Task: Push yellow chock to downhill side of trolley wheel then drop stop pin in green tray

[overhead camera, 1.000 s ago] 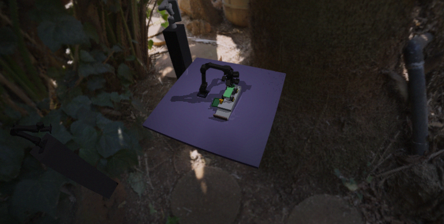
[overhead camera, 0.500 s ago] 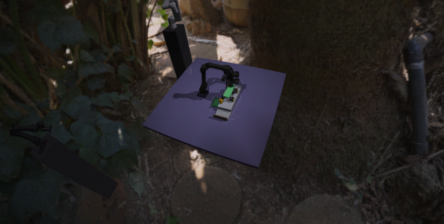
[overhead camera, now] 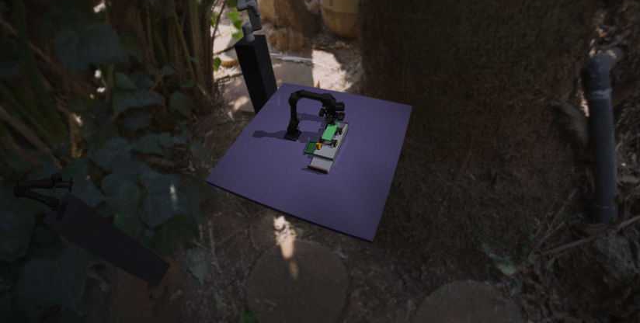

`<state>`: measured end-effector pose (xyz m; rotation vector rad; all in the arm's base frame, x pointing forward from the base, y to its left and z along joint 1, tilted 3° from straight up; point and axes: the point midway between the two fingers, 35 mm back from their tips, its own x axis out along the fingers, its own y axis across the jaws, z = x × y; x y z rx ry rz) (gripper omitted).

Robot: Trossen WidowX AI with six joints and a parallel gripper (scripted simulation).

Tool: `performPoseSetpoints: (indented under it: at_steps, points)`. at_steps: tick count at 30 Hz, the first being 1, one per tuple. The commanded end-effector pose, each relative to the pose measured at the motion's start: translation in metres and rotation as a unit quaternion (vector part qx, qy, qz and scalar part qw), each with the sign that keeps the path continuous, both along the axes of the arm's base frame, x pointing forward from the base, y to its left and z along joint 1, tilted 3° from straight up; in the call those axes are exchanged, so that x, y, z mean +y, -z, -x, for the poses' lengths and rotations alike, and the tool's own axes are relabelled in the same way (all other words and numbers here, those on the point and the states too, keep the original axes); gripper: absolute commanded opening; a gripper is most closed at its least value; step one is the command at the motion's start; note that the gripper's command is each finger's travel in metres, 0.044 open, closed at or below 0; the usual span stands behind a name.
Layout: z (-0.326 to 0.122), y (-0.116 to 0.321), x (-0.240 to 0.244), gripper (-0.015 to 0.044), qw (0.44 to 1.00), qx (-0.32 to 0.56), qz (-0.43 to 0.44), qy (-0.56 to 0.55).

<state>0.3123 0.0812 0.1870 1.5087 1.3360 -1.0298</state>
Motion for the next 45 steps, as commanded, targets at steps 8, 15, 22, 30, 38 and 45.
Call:
performPoseSetpoints:
  at_steps: [8, 15, 22, 30, 38, 45]
  points:
    - [0.001, -0.008, -0.001, 0.0000, 1.000, -0.005, -0.001, -0.001]
    - [0.001, -0.011, -0.002, 0.0000, 1.000, -0.005, -0.001, -0.001]
    - [0.001, -0.013, -0.002, 0.0000, 1.000, -0.005, -0.001, -0.001]
    - [0.001, -0.016, -0.003, 0.0000, 1.000, -0.005, -0.001, -0.001]
    - [0.002, -0.019, -0.003, 0.0000, 1.000, -0.005, -0.001, -0.001]
    - [0.002, -0.021, -0.004, 0.0000, 1.000, -0.005, -0.001, -0.001]
